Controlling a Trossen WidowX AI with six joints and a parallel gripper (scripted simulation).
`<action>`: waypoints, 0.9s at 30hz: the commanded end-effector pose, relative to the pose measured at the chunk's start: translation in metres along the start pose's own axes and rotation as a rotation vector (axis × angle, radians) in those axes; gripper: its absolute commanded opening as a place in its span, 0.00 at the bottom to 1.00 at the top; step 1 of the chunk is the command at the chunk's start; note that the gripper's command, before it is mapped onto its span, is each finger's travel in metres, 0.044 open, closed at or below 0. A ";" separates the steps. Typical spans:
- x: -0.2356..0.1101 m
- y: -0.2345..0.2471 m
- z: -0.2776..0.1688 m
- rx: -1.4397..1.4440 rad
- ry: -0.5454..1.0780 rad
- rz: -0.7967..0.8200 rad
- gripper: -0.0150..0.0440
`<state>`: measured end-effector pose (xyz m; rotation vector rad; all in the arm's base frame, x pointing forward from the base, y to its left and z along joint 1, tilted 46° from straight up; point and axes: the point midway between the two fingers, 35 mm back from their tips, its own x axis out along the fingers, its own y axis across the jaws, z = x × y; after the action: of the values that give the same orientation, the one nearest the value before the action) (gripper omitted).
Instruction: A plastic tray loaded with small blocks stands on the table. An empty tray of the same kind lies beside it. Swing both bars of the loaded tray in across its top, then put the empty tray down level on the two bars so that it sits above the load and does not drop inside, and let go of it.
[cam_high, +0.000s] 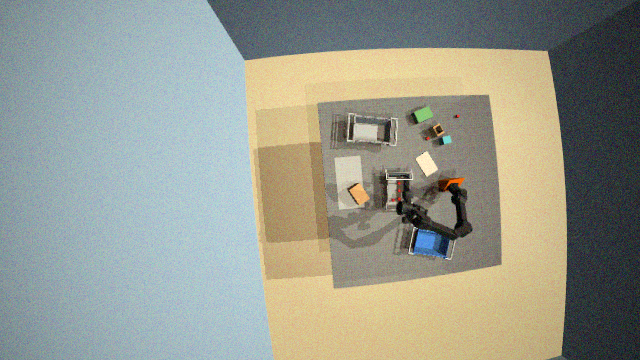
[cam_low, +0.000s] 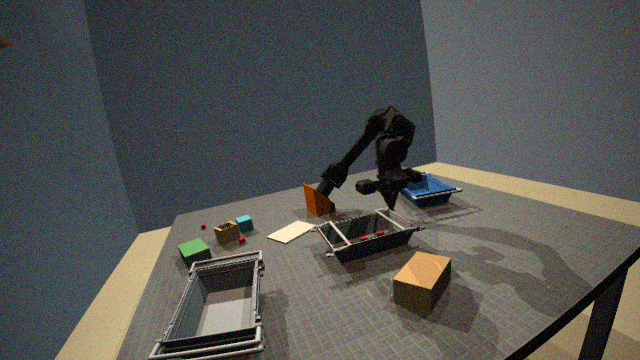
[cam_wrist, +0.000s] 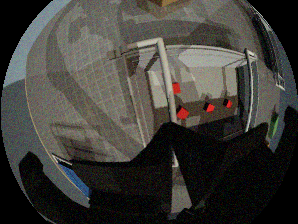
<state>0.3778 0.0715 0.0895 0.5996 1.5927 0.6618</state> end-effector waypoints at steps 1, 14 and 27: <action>0.000 0.000 0.000 0.000 0.000 0.000 0.25; 0.000 0.000 0.000 0.000 0.000 0.000 0.25; 0.000 0.000 0.000 0.000 0.000 0.000 0.48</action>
<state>0.3778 0.0715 0.0895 0.5998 1.5927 0.6619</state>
